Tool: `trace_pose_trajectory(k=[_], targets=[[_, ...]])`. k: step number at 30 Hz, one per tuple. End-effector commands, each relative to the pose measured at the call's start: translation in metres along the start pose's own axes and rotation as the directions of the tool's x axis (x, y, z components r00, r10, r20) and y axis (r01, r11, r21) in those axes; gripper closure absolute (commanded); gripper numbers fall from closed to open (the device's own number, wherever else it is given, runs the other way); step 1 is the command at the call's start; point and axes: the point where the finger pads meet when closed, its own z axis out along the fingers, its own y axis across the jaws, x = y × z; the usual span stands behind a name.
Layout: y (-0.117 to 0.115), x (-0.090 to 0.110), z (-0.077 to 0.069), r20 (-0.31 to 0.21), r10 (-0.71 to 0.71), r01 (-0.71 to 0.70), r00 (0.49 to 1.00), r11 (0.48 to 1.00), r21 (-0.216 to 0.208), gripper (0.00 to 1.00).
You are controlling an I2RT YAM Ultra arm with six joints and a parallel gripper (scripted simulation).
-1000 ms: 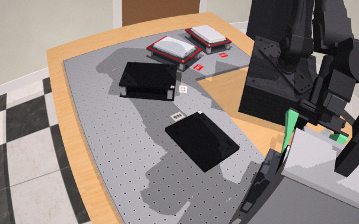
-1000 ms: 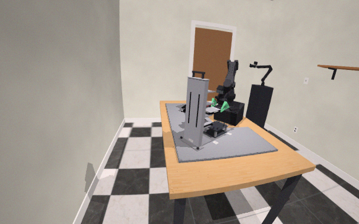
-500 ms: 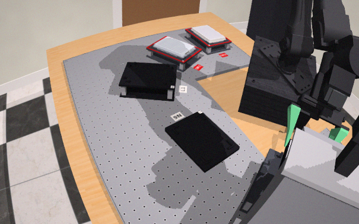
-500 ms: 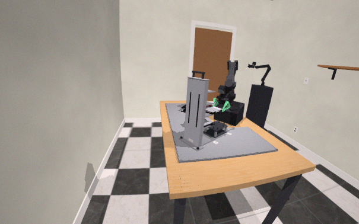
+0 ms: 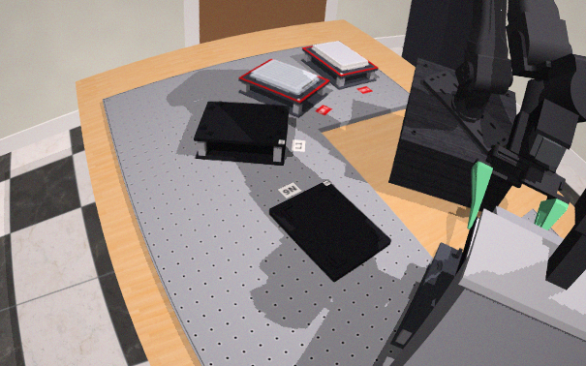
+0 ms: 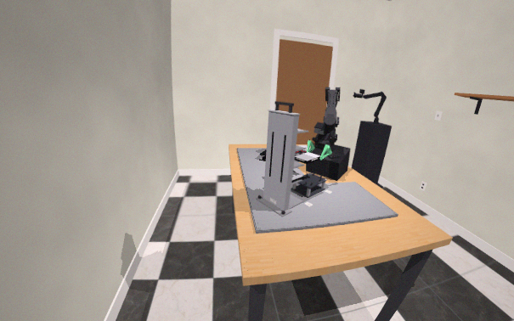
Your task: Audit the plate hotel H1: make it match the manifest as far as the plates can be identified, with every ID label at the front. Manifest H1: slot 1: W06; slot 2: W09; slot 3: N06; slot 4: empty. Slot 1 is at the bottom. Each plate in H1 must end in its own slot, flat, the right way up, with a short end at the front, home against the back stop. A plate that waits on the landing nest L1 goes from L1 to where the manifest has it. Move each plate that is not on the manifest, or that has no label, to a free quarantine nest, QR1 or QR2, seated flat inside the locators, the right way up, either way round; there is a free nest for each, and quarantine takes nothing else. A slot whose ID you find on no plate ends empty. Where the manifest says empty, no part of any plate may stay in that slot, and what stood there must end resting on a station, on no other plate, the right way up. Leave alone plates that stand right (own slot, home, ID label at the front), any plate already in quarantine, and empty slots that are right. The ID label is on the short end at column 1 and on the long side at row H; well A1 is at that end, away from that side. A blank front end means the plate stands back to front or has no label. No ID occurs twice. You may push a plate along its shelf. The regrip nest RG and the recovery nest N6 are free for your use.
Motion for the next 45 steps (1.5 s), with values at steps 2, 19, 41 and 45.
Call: trace_pose_trajectory(k=[2,19,41,45], targets=[[-0.003,0.001,-0.007,0.017,0.009,-0.009,1.0,1.0,0.01,0.14],[-0.002,0.017,-0.017,0.025,0.013,-0.013,1.0,1.0,0.007,0.14],[-0.003,0.042,-0.029,0.016,0.007,-0.008,1.0,1.0,0.011,0.14],[-0.003,0.038,-0.026,0.034,0.024,-0.025,0.999,1.0,0.013,0.14]])
